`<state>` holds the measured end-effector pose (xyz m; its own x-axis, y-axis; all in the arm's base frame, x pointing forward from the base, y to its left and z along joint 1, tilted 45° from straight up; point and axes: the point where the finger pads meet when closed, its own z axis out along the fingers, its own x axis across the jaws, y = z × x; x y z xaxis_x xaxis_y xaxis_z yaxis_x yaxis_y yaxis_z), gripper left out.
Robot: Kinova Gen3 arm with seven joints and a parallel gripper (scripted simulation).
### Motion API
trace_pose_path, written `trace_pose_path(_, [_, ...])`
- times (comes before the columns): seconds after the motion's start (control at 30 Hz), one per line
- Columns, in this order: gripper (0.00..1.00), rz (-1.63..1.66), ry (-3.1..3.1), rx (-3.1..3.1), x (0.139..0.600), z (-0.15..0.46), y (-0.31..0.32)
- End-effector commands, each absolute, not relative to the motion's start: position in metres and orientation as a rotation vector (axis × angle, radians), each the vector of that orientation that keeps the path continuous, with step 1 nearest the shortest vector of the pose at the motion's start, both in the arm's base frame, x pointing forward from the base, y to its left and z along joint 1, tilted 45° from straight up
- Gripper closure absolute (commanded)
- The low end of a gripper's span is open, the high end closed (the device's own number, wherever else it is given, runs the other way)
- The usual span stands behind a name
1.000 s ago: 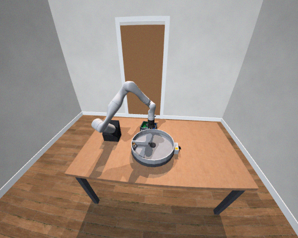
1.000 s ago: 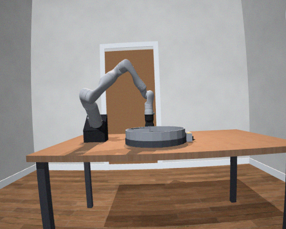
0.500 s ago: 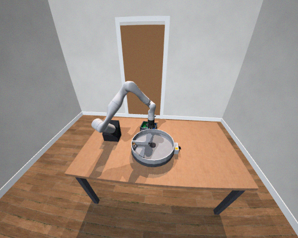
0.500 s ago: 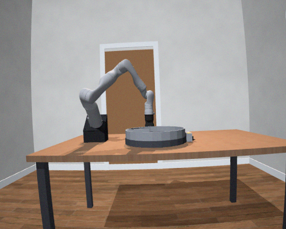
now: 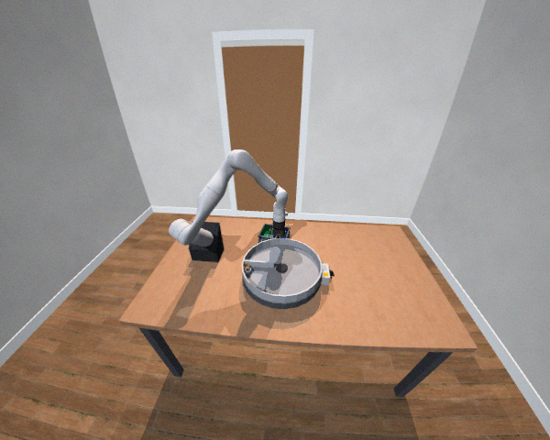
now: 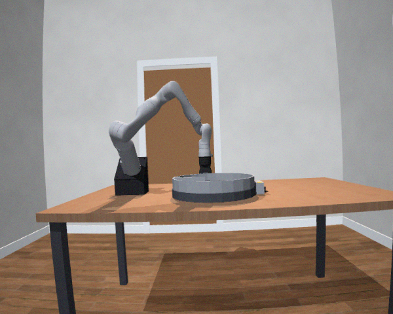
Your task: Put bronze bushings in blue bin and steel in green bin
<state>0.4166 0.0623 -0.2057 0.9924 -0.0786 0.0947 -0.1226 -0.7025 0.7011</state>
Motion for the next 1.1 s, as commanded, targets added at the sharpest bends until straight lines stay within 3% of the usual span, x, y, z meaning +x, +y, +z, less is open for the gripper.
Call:
trace_pose_path(0.0, [0.58,0.077,-0.137,2.357,0.4178,-0.2044,0.0655])
trace_pose_path(1.07, [0.58,0.077,-0.138,2.357,0.4177,-0.198,0.0717])
